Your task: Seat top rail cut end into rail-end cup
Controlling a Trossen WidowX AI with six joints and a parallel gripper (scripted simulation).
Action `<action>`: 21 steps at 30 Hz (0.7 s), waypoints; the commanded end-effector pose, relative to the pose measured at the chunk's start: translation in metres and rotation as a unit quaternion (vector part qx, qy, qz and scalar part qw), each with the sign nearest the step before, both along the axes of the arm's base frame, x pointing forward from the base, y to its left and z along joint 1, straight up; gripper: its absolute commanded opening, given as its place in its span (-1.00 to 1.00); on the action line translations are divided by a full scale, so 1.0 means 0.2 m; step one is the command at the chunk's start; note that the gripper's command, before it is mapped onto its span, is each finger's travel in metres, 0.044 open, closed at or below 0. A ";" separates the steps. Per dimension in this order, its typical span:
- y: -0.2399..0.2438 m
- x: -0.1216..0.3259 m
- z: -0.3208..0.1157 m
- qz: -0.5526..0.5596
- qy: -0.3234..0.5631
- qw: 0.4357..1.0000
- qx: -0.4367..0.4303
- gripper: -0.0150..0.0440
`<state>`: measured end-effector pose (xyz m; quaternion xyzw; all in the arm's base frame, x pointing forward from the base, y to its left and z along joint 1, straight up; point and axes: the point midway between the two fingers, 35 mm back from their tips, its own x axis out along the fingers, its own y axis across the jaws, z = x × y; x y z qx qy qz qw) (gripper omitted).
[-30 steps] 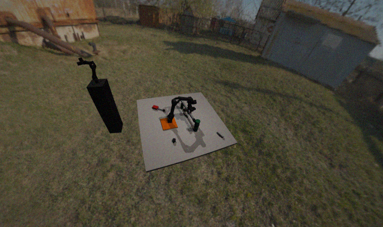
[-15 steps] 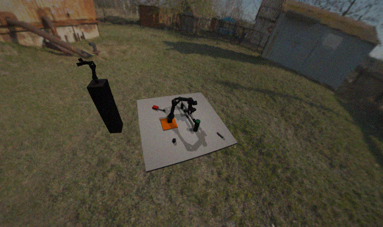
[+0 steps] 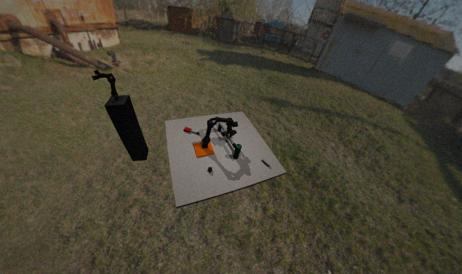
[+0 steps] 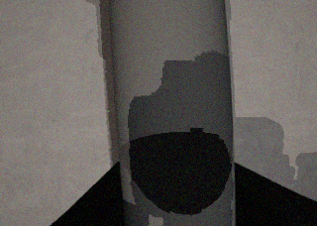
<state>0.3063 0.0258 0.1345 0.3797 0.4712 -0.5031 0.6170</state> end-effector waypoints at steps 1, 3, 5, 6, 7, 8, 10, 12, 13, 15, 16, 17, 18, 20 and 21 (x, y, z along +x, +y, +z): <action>0.00 0.00 0.00 0.000 0.000 1.000 0.000 -0.49; 0.00 0.00 0.00 0.000 0.000 1.000 0.000 -0.49; 0.00 0.00 0.00 0.000 0.000 1.000 0.000 -0.49; 0.00 0.00 0.00 0.001 0.000 1.000 0.000 -0.49; 0.00 0.00 0.00 0.001 0.000 1.000 0.000 -0.49; -0.01 0.00 0.00 0.001 0.000 1.000 -0.001 -0.49; -0.01 0.00 0.00 0.001 -0.001 1.000 -0.001 -0.49; -0.01 0.01 0.00 0.001 -0.001 1.000 -0.001 -0.49; -0.01 0.01 0.00 0.001 -0.001 1.000 -0.001 -0.49; -0.01 0.01 0.00 0.002 -0.001 1.000 -0.001 -0.49; -0.01 0.01 0.01 0.002 -0.001 1.000 -0.002 -0.49; -0.01 0.01 0.01 0.002 -0.001 1.000 -0.002 -0.49; -0.01 0.01 0.01 0.002 -0.001 1.000 -0.002 -0.49; -0.01 0.01 0.01 0.002 -0.001 1.000 -0.002 -0.49; -0.02 0.01 0.01 0.002 -0.001 1.000 -0.002 -0.49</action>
